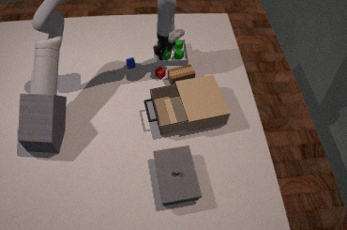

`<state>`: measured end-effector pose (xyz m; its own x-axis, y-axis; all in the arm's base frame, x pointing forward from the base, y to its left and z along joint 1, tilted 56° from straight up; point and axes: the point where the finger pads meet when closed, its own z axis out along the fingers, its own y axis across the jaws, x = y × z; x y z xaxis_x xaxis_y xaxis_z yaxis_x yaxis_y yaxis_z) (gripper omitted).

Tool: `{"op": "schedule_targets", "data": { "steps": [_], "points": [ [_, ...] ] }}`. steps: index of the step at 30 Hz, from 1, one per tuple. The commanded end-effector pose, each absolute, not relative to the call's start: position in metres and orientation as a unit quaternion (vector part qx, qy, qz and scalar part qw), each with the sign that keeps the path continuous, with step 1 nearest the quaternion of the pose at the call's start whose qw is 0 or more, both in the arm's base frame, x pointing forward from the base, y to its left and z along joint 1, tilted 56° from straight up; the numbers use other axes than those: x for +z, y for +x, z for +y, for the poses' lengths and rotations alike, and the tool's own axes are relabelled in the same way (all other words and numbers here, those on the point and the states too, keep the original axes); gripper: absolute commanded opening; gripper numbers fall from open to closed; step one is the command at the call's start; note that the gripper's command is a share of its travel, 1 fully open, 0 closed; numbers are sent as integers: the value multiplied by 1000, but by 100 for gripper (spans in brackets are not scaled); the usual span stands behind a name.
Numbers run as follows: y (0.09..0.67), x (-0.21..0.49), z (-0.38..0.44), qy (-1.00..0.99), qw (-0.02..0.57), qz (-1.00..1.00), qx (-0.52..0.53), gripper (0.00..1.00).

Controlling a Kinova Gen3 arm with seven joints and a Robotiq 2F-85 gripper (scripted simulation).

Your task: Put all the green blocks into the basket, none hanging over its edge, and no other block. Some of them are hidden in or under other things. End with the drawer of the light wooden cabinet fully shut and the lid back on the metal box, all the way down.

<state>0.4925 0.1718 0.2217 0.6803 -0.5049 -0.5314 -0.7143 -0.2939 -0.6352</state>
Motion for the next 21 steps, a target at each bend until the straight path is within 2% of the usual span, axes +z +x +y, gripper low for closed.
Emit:
{"op": "schedule_targets", "data": {
  "steps": [1, 21],
  "points": [
    [493, 222, 171, -796, 455, 383, 115, 58],
    [486, 247, 135, -796, 455, 383, 115, 58]
  ]
}}
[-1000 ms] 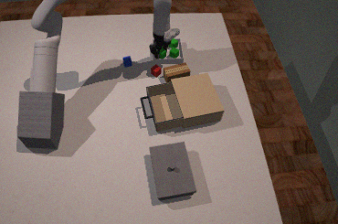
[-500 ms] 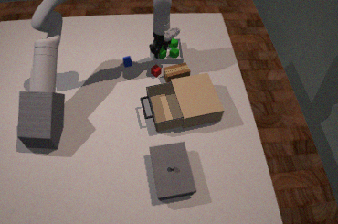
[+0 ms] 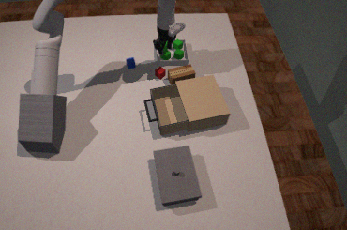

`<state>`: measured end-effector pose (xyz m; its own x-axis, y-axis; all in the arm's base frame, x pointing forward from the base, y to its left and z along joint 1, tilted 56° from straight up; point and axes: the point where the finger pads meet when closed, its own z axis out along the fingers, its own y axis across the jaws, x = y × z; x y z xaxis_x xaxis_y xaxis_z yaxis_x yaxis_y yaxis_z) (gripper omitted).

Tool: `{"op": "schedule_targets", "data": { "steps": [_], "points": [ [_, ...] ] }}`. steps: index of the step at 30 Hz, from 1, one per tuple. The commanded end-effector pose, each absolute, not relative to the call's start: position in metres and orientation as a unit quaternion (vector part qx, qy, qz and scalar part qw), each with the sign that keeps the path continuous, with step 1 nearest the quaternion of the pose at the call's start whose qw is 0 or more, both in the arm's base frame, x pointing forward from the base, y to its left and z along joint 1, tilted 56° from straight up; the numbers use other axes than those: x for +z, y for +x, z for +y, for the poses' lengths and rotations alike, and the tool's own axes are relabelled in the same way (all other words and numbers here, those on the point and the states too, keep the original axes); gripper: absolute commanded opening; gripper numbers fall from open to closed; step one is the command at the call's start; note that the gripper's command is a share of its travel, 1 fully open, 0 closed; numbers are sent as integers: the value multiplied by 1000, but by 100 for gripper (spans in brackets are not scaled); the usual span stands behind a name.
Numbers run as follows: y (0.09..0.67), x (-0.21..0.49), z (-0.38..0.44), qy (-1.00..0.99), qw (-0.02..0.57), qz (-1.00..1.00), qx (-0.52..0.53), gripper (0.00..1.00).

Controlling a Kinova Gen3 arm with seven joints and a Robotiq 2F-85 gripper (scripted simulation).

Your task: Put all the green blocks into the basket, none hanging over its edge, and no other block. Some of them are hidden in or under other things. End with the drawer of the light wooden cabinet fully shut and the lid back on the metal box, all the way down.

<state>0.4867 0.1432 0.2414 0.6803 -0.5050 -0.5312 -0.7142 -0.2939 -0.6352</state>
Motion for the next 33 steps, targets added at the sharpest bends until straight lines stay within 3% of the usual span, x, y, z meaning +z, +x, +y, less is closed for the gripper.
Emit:
{"op": "schedule_targets", "data": {
  "steps": [1, 33],
  "points": [
    [485, 249, 132, -796, 455, 383, 115, 58],
    [467, 308, 46, -796, 455, 383, 115, 58]
  ]
}}
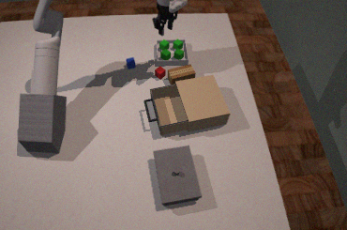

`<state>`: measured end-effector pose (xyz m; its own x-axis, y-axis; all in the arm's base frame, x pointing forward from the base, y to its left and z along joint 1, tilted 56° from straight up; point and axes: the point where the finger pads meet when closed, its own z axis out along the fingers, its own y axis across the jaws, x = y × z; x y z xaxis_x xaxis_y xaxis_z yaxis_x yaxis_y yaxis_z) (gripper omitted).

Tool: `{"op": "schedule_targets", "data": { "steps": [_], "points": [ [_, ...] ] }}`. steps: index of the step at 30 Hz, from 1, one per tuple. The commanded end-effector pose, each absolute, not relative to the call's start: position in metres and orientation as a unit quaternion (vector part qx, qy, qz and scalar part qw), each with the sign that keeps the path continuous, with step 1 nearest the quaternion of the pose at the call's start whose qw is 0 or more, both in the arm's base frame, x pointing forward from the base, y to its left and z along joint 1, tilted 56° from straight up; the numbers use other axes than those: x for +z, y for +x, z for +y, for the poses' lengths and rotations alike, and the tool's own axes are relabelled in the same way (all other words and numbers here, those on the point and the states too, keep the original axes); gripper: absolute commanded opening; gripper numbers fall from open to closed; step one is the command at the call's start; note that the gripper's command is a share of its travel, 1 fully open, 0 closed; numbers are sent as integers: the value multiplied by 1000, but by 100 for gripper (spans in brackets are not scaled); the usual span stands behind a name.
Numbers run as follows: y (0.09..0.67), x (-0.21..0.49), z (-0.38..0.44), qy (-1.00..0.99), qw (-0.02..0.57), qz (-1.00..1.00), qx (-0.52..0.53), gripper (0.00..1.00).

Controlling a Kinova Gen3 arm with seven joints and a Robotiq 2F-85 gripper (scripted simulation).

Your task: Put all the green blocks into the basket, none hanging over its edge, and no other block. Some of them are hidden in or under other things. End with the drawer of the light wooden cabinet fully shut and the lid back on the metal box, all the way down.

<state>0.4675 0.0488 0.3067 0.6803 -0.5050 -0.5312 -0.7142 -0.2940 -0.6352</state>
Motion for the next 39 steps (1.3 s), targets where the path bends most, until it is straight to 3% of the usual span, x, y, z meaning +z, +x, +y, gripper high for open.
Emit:
{"op": "schedule_targets", "data": {
  "steps": [1, 16, 28, 39],
  "points": [
    [467, 309, 45, -796, 455, 383, 115, 58],
    [468, 297, 30, -789, 453, 397, 119, 58],
    [421, 138, -79, -659, 406, 589, 230, 58],
    [371, 33, -129, -644, 399, 604, 246, 58]
  ]
}}
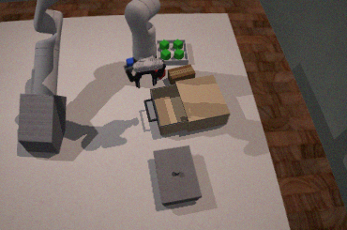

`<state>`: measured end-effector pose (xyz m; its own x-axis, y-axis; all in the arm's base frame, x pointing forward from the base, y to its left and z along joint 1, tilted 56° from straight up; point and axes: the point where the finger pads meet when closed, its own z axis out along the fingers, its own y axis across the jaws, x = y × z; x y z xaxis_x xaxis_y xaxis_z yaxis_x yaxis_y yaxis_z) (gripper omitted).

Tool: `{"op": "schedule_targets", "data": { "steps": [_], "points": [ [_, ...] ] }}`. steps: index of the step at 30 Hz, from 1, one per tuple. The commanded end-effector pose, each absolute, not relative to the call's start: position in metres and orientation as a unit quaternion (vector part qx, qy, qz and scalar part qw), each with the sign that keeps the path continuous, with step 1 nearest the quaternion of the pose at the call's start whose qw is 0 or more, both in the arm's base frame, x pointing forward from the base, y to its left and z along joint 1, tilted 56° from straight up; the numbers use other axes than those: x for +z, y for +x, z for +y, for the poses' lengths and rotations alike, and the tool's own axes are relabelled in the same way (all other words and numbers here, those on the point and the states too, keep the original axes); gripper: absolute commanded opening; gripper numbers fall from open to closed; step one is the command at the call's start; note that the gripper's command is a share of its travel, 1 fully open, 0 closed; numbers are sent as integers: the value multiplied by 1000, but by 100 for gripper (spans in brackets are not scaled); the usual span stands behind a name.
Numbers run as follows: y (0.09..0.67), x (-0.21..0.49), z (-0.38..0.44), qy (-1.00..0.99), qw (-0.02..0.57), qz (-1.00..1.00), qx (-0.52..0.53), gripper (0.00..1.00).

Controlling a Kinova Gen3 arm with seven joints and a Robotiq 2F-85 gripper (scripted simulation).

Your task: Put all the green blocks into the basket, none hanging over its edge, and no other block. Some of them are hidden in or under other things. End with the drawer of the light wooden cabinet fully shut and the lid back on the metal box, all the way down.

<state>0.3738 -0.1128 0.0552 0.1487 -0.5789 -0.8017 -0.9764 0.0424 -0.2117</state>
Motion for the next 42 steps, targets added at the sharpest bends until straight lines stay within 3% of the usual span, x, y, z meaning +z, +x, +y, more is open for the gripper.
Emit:
{"op": "schedule_targets", "data": {
  "steps": [1, 9, 10, 42],
  "points": [
    [371, 33, -129, -644, 399, 604, 246, 58],
    [371, 33, -129, -644, 399, 604, 246, 58],
    [371, 33, -129, -644, 399, 604, 246, 30],
    [371, 33, -129, -644, 399, 604, 246, 30]
  ]
}}
